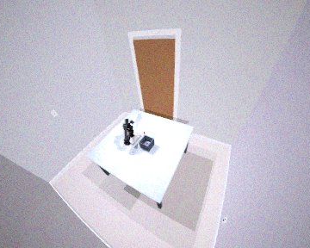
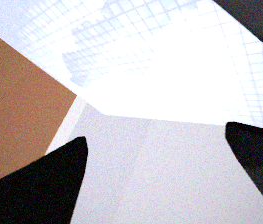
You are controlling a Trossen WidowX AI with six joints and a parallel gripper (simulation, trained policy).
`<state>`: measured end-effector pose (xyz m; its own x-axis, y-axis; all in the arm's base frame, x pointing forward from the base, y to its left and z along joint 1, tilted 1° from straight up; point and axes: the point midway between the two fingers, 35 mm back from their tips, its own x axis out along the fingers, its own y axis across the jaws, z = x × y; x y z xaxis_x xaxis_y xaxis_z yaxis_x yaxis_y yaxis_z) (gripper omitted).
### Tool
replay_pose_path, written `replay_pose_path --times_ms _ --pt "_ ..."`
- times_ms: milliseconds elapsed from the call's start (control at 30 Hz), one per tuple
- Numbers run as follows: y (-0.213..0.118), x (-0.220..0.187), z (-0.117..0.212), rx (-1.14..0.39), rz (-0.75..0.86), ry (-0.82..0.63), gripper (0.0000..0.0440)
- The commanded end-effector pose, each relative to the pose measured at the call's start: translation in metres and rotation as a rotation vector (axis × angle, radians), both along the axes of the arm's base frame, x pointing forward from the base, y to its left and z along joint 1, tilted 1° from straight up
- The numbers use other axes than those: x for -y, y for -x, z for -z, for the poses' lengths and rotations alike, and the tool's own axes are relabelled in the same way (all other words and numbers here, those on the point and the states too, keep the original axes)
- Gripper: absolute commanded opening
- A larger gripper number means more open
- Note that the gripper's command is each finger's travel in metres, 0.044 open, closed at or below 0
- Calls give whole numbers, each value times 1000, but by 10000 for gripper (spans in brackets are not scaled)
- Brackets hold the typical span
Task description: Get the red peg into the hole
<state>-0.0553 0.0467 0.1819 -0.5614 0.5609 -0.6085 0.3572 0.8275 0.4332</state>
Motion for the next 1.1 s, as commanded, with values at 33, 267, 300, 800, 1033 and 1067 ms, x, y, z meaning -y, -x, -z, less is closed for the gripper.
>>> replay_pose_path --times_ms 33,267,300,800,1033,1067 --pt "-1 0 -2 -6 31 22 438" --pt "-5 -7 -10 5 219 124 440" --pt "-6 -9 -12 7 248 138 440" --pt "-33 -48 -38 51 627 283 440" --pt "-58 -67 -49 88 764 324 440" --pt "-63 -69 -51 95 780 329 440"
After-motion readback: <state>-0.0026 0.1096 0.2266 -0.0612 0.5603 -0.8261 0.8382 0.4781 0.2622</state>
